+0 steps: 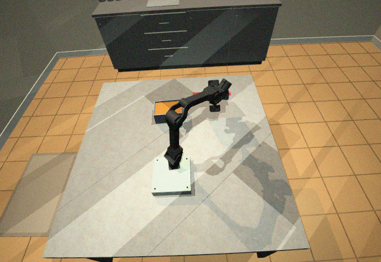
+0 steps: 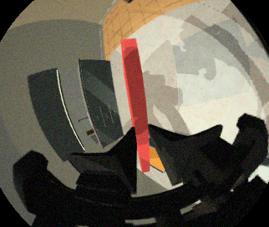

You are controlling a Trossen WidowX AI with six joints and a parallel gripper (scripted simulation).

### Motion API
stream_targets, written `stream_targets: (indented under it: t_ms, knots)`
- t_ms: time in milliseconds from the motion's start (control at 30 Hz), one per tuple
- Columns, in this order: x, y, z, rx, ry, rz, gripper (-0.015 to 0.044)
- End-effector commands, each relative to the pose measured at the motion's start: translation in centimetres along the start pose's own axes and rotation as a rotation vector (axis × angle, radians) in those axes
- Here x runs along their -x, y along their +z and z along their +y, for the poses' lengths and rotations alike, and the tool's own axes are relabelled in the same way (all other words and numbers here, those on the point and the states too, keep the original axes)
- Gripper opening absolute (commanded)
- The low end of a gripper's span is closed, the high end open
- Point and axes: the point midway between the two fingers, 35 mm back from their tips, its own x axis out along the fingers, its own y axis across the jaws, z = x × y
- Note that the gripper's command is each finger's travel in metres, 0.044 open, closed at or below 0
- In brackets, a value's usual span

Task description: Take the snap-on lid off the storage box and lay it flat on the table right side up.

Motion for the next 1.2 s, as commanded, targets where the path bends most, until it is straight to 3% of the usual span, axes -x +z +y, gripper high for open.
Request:
stream_targets:
  t_ms: [0,667,1167]
  knots:
    - [0.2,0.7,0.3,0.011,0.010,0.001,0.0000]
    - [0.5,4.6,0.1,0.013,0.009,-0.001,0.0000]
    - [-0.4,4.4,-1.0,0.013,0.009,-0.001,0.0000]
